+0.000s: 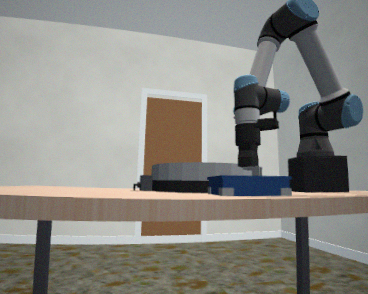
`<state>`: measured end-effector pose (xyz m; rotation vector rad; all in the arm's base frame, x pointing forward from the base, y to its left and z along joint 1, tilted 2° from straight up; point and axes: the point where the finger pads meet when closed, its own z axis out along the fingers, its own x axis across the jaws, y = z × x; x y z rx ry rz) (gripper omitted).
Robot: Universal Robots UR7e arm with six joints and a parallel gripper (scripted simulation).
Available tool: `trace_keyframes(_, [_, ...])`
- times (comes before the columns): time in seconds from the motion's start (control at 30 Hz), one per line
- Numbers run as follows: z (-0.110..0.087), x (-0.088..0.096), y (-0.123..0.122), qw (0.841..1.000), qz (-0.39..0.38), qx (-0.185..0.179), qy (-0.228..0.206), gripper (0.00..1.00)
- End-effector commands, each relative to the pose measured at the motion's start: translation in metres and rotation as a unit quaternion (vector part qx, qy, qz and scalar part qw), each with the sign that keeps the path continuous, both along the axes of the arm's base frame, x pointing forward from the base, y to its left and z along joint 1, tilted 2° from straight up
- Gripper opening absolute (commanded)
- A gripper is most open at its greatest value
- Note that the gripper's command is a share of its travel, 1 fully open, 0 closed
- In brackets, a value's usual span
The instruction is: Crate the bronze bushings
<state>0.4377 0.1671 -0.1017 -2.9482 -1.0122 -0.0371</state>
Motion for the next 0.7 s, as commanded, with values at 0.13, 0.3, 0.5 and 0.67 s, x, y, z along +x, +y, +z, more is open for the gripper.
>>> trace_keyframes(0.13, [0.0016, 0.0005, 0.0000, 1.000, 0.000, 0.000, -0.001, 0.42])
trace_keyframes(0.3, [0.0039, 0.0006, 0.0000, 1.000, 0.000, 0.000, -0.001, 0.42])
trace_keyframes(0.5, [0.0074, 0.0007, 0.0000, 1.000, 0.000, 0.000, -0.001, 0.42])
trace_keyframes(0.67, [0.0074, 0.0007, 0.0000, 1.000, 0.000, 0.000, -0.001, 0.42])
